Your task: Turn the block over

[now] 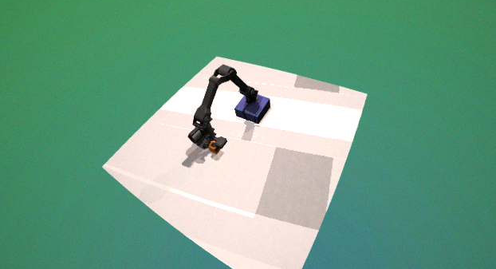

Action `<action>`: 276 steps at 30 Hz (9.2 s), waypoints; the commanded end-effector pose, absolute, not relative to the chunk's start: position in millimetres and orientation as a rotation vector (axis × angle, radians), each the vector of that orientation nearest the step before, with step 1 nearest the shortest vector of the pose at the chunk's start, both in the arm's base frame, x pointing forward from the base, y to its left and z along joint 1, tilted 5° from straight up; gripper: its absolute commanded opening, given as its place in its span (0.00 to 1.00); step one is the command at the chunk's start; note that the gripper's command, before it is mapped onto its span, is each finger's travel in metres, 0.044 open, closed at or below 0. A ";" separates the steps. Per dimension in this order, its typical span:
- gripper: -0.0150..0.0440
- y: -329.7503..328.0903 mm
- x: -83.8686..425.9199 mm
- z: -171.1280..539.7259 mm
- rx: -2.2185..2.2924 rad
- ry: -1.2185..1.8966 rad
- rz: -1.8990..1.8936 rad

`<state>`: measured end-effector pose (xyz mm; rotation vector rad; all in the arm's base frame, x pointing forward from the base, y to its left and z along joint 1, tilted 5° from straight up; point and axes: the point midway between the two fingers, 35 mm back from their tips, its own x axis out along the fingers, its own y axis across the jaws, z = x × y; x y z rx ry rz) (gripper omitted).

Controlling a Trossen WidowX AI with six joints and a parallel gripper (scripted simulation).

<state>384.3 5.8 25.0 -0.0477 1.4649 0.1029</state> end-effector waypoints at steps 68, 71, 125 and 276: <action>0.25 5.0 377.3 46.8 -0.015 0.946 0.109; 0.25 4.9 377.7 45.6 -0.013 0.941 0.107; 0.25 6.1 377.2 18.1 0.015 0.401 0.106; 1.00 5.2 393.5 36.0 -0.045 1.463 0.108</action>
